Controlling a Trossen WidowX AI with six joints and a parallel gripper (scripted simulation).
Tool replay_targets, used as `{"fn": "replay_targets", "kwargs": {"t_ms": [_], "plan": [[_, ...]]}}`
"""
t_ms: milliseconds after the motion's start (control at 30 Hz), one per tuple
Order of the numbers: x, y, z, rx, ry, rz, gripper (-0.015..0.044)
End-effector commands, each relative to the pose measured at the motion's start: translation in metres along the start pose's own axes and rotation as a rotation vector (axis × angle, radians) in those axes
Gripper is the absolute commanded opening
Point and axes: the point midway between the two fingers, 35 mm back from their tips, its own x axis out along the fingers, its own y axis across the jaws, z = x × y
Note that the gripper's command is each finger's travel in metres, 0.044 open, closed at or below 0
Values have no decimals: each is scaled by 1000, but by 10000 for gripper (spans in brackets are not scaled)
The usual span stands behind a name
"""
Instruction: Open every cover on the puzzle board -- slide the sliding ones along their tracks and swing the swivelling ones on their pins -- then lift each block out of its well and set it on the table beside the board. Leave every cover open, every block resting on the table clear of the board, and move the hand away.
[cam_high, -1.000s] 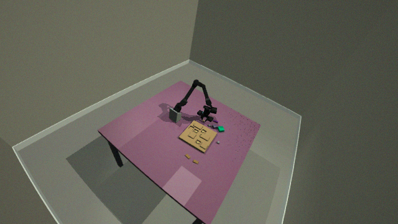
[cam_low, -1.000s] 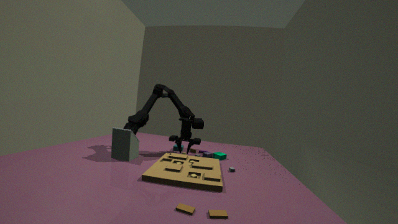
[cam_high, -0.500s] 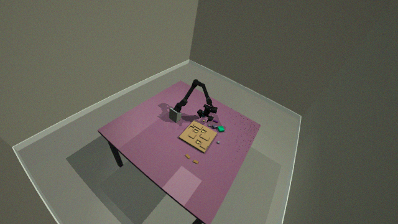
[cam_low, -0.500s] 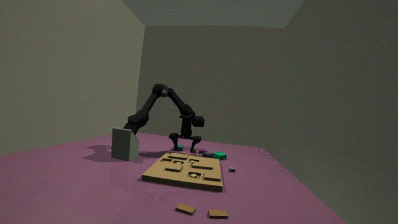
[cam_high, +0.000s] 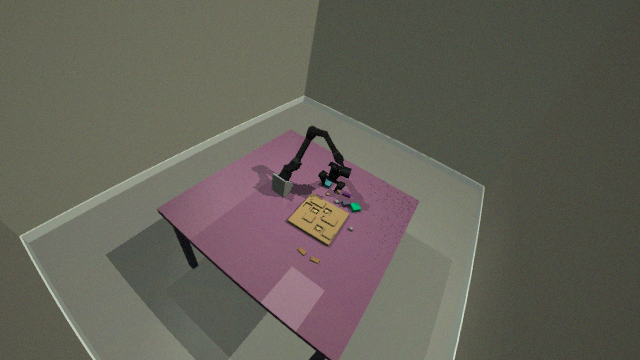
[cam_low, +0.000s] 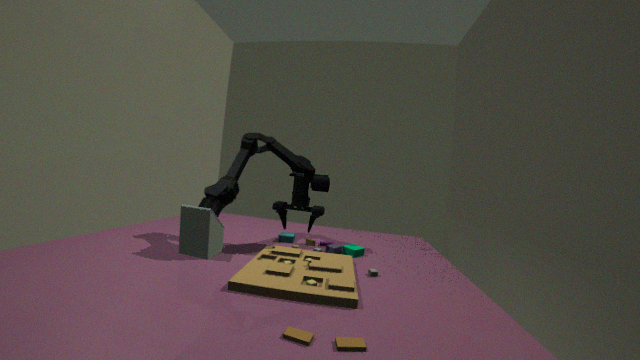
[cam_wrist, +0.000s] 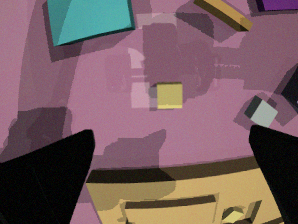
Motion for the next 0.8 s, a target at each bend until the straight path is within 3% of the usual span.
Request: {"fn": "replay_targets", "kwargs": {"t_ms": [0,67,633,767], "plan": [[-14,0,3,-10,-6,-11,440],[-14,0,3,-10,-6,-11,440],[-13,-31,-82,399,23,-17,0],[-13,-35,-105,504,23,-17,0]]}}
